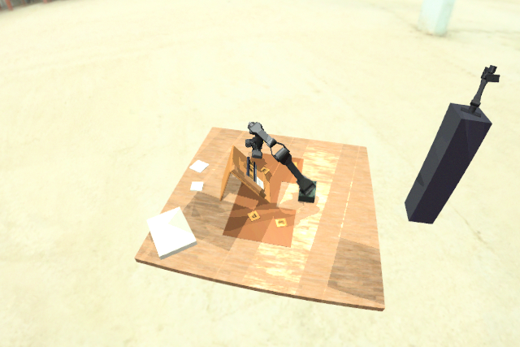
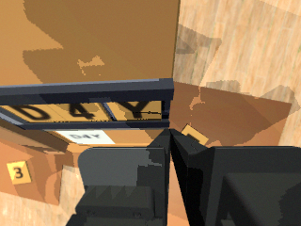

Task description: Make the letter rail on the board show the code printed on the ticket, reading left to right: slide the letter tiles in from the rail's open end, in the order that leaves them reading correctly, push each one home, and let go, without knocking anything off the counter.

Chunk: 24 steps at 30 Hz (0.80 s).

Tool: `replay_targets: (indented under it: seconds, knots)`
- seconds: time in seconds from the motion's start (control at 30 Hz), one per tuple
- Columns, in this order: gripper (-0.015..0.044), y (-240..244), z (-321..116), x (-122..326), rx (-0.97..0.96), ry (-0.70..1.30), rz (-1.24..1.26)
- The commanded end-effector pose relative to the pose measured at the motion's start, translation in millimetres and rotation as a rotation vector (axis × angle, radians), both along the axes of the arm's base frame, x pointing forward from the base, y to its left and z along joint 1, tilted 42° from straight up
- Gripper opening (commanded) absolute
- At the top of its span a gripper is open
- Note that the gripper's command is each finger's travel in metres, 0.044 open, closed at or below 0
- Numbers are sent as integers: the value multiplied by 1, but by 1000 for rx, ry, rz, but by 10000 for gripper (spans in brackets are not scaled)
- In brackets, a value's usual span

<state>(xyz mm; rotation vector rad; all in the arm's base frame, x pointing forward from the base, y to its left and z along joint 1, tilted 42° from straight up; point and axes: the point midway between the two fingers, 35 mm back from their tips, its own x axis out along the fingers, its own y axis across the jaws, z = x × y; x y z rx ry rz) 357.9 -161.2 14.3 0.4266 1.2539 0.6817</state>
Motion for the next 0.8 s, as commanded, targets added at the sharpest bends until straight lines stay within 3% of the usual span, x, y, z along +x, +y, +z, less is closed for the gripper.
replay_targets:
  seconds: [0.0,0.77]
  knots:
    - [0,2,-2,2,-1,4,4]
    - [0,8,-7,10,0,3,4]
